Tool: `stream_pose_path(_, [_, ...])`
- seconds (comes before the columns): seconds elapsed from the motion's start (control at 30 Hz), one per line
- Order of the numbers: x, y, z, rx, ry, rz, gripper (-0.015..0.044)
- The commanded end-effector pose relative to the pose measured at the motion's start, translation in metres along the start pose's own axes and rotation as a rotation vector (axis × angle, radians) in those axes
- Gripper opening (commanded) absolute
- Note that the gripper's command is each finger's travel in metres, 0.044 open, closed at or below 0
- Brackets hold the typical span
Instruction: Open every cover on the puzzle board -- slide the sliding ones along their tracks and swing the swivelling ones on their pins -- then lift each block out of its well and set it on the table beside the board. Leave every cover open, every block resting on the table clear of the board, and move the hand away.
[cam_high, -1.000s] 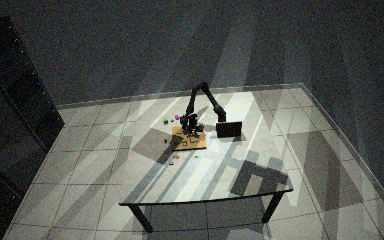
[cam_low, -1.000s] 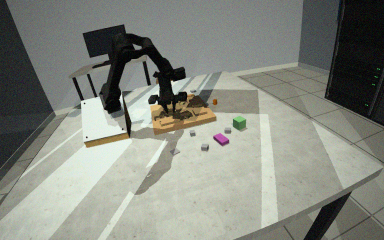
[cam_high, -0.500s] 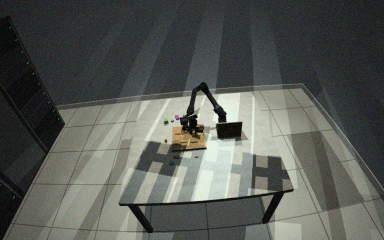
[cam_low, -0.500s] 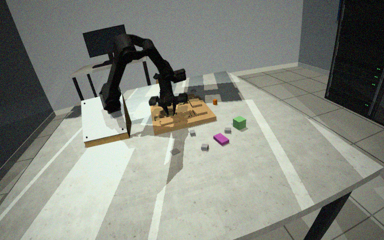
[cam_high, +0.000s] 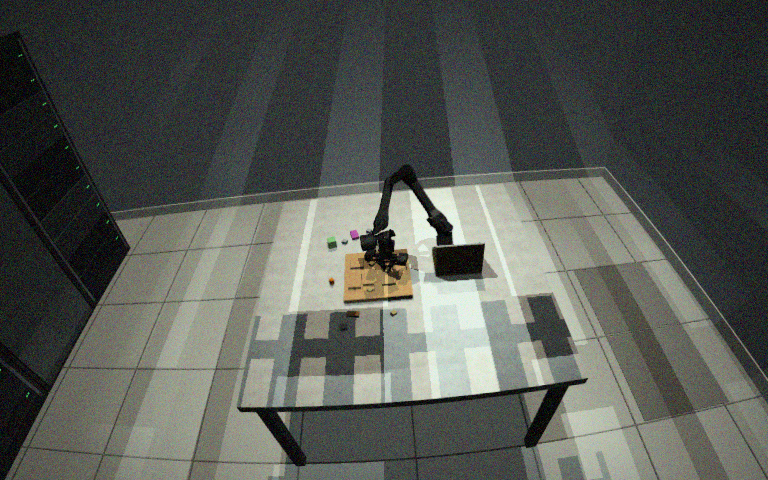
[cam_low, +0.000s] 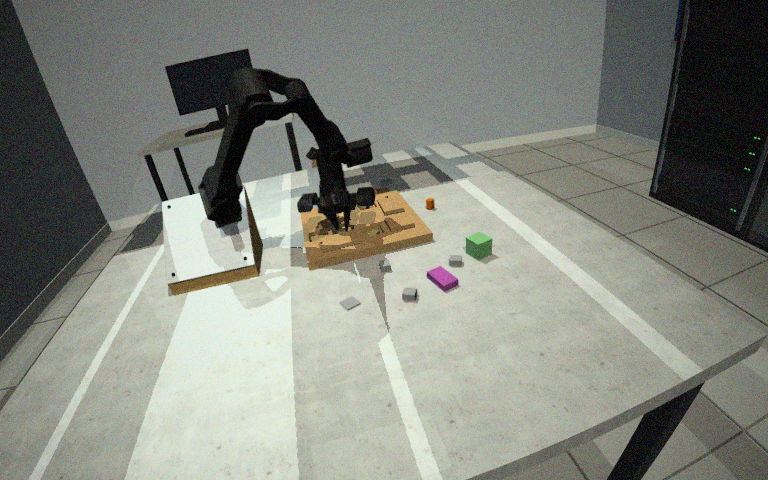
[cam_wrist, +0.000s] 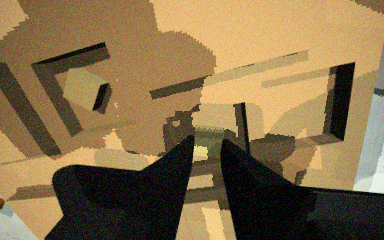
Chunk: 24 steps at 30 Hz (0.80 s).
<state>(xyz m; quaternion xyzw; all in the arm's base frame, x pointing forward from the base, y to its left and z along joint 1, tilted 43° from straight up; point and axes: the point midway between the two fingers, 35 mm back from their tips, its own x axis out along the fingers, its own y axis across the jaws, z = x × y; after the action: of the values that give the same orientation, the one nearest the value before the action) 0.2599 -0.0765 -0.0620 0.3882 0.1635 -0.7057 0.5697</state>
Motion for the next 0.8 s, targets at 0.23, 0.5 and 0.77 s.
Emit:
stream_pose_path(0.23, [-0.007, 0.0, 0.0, 0.0, 0.0, -0.001, 0.008])
stream_pose_path(0.5, [-0.017, 0.001, -0.001, -0.002, 0.0, -0.002, 0.008])
stream_pose_path(0.77, [-0.027, 0.0, -0.001, -0.003, 0.0, -0.003, 0.008])
